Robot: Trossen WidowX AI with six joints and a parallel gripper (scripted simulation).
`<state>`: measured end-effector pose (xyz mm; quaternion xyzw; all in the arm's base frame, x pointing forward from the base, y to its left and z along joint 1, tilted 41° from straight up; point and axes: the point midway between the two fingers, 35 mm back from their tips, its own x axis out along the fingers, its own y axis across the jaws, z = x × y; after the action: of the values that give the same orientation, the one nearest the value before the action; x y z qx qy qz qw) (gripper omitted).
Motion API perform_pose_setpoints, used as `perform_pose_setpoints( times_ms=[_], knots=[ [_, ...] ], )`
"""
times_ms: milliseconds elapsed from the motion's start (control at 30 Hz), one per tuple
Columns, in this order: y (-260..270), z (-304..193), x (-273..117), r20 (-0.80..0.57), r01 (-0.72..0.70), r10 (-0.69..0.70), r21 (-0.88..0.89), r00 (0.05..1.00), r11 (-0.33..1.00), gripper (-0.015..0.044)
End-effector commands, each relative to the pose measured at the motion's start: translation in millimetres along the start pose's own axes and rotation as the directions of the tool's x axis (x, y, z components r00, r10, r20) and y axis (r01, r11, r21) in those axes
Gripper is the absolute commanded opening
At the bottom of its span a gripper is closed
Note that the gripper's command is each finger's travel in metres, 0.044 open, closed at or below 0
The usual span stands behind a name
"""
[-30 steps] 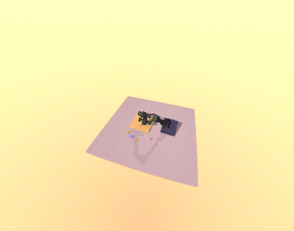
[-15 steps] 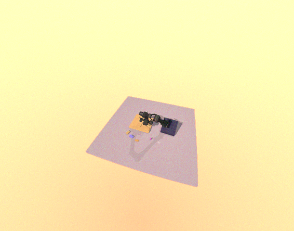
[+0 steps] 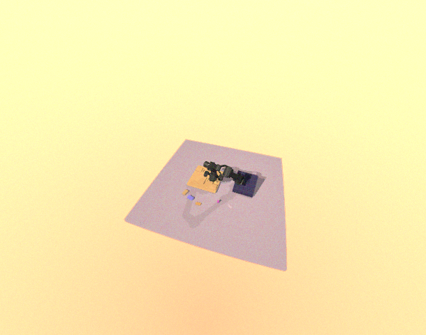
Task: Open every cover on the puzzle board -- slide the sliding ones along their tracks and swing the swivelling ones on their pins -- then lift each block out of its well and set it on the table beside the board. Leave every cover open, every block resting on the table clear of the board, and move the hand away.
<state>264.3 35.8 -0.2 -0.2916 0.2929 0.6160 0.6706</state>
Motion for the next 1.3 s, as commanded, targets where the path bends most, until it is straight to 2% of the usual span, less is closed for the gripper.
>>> perform_pose_setpoints(
  times_ms=[0, 1267],
  knots=[
    [5.2, -2.5, -0.2, -0.004, 0.001, -0.001, -0.004, 1.000, 1.000, 0.0000],
    [34.3, -33.8, -0.2, -0.006, 0.000, 0.000, -0.003, 1.000, 1.000, 0.0000]
  ],
)
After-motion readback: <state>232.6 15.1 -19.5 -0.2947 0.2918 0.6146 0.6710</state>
